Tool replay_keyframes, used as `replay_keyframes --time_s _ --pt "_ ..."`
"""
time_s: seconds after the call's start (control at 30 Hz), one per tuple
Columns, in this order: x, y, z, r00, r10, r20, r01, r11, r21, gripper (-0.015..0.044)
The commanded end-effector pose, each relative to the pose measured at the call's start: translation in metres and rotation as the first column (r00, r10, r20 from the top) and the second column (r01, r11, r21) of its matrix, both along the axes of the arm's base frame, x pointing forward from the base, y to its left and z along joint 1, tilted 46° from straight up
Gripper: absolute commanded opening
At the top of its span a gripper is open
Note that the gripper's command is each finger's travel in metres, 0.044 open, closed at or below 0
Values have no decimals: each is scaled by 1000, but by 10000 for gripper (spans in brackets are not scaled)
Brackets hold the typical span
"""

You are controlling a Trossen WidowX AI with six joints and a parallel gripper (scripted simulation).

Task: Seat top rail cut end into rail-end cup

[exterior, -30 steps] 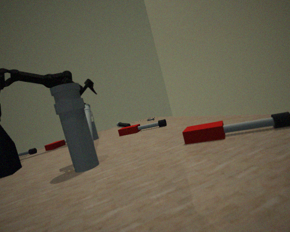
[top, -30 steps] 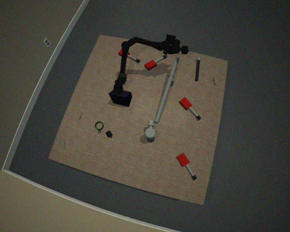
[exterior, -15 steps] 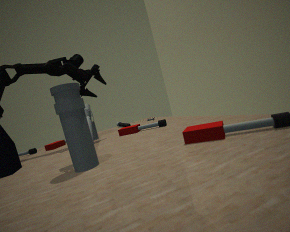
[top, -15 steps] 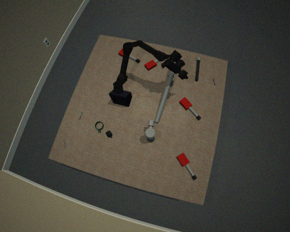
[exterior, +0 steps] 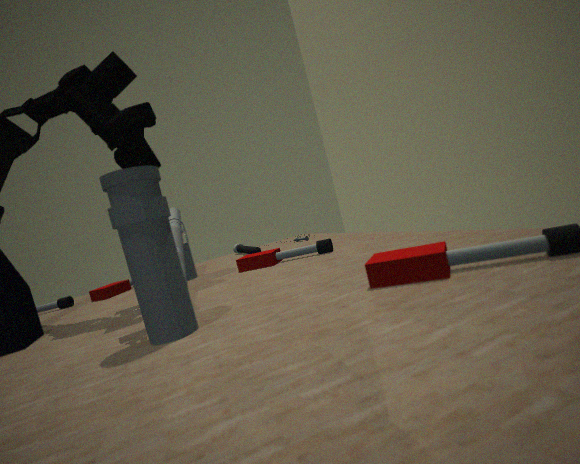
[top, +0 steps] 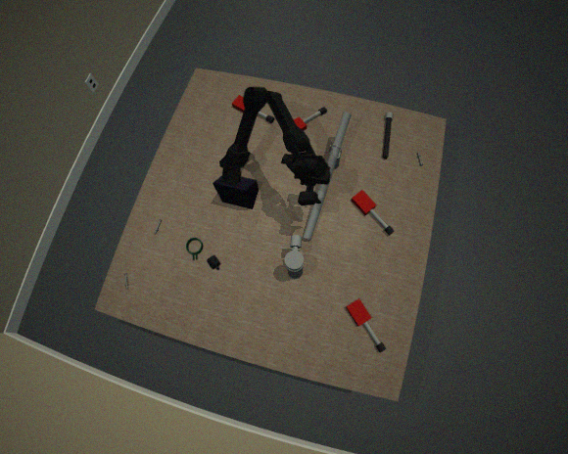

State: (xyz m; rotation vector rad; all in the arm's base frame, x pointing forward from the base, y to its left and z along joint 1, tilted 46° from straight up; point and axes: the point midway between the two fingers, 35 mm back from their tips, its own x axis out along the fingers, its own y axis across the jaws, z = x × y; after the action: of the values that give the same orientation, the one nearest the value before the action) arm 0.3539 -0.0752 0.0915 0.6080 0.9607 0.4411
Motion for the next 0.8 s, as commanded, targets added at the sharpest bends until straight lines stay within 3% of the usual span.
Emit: replay_keyframes --time_s 0.0,0.2,0.4,0.57,0.77 --pt "-16 -7 -10 997 -41 -63 46 996 80 440" --pt "-17 -12 -15 1000 2 -21 -1 999 46 440" --pt "-22 -39 -44 950 253 183 -225 961 -164 440" --pt "-30 -61 -71 809 490 323 -368 852 -372 440" --pt "-44 -85 -105 543 735 407 -424 658 -622 440"
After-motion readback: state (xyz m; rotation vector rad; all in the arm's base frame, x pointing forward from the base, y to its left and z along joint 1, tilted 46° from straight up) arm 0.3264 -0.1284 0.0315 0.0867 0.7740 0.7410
